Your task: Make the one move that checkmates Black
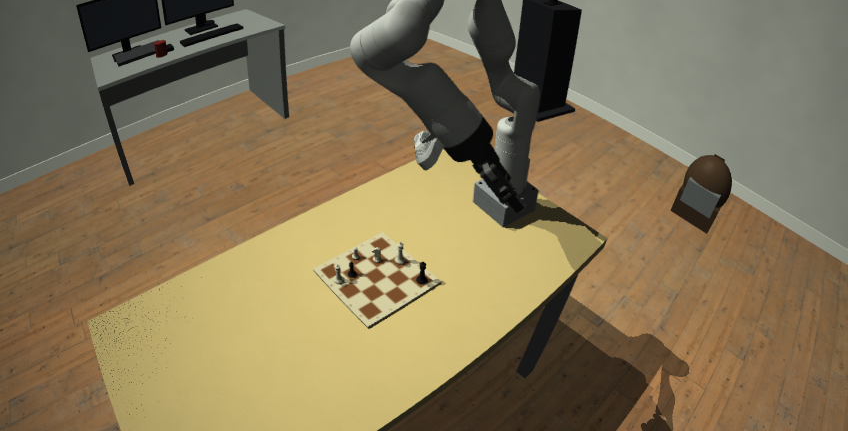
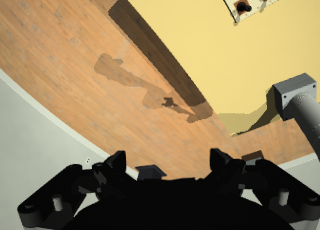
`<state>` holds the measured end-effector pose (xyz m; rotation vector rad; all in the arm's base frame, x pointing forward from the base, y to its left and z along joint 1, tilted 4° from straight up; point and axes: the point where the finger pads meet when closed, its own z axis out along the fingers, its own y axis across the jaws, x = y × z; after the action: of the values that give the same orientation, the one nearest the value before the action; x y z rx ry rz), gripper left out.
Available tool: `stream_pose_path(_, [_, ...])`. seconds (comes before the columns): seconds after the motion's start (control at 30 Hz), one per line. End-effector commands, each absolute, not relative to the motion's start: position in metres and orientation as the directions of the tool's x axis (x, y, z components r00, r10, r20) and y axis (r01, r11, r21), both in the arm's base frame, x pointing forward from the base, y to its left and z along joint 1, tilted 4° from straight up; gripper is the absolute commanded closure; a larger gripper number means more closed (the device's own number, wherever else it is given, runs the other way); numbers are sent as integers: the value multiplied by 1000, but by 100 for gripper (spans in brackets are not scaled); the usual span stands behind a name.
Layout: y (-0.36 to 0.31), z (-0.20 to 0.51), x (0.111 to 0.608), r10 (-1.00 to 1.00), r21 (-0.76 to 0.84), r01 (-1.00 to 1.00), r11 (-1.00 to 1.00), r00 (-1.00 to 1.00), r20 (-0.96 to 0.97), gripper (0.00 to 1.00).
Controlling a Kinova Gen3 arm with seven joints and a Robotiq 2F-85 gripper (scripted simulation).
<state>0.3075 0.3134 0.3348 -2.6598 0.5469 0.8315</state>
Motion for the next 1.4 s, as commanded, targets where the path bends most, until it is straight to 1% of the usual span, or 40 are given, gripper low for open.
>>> stream_pose_path(0.0, [314,336,307,-265,-170,-439,-882,761,-592,0])
stream_pose_path(0.83, [314,331,309,-282,-151,-447,-881,755,-593,0])
stream_pose_path(1.1, [314,317,313,-333,-93,-472,-877,736,-590,0])
stream_pose_path(1.37, [315,278,323,-471,62,-530,-845,686,-554,0])
